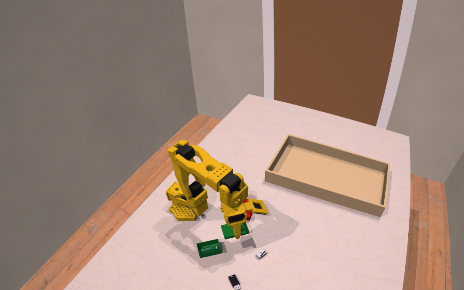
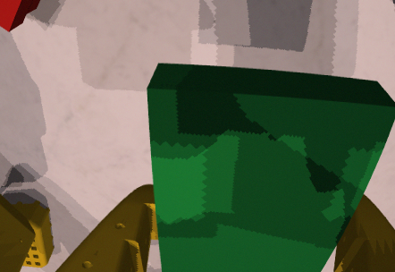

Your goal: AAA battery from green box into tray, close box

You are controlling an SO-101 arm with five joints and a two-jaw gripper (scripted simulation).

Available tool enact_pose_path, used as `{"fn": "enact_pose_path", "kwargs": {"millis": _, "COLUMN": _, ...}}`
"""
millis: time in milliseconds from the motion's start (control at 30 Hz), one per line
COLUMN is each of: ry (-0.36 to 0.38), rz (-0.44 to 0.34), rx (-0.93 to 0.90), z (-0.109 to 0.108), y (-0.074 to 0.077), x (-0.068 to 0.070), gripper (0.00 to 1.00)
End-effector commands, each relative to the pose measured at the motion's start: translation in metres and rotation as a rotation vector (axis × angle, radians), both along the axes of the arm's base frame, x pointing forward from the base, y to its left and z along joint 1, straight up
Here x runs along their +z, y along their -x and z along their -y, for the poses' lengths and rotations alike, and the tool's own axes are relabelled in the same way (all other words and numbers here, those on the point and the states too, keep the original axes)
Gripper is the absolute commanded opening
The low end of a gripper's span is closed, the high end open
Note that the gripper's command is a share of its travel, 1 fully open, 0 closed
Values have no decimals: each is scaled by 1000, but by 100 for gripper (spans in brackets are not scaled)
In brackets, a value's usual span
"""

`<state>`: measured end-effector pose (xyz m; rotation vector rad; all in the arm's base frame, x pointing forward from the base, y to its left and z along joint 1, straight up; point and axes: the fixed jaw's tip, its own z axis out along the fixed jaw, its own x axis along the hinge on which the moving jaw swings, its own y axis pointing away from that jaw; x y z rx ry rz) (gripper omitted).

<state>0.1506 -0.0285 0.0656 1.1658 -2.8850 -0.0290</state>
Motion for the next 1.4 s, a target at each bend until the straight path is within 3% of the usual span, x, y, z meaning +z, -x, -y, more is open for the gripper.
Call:
{"fn": "enact_pose_path", "kwargs": {"millis": 0, "ry": 6, "rz": 35, "rx": 2, "z": 0, "y": -6, "x": 6, "gripper": 22}}
{"fn": "enact_pose_path", "kwargs": {"millis": 1000, "ry": 6, "rz": 35, "rx": 2, "z": -1, "y": -4, "x": 6, "gripper": 22}}
{"fn": "enact_pose_path", "kwargs": {"millis": 1367, "ry": 6, "rz": 35, "rx": 2, "z": -1, "y": -5, "x": -1, "gripper": 22}}
